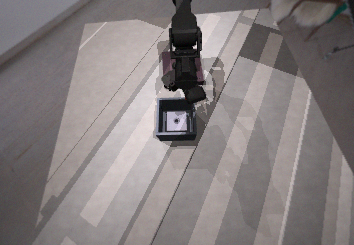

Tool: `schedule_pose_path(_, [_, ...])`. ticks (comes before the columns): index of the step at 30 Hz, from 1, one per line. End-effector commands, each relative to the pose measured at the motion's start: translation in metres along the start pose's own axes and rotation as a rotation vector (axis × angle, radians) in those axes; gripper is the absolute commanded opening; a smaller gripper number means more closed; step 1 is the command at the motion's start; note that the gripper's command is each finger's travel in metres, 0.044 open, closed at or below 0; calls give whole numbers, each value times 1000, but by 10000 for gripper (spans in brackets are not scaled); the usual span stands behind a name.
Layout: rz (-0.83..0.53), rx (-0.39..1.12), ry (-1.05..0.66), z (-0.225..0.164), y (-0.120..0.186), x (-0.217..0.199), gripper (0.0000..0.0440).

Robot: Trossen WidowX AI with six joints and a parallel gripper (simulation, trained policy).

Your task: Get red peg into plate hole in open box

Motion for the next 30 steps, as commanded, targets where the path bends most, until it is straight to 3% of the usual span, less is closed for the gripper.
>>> schedule_pose_path(1, [-11, -1, -11, 12, -1, 2, 0])
schedule_pose_path(30, [-69, 52, -17, 73, -53, 12, 0])
Point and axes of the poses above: the point midway between the two fingers, 35 mm back from their tips, its own y axis back along the fingers, its own x axis across the jaws, z = x × y, the point moved 8 cm from there along y, back along the fingers, and after that the axes turned 8 degrees about y, right-handed, at the moved point
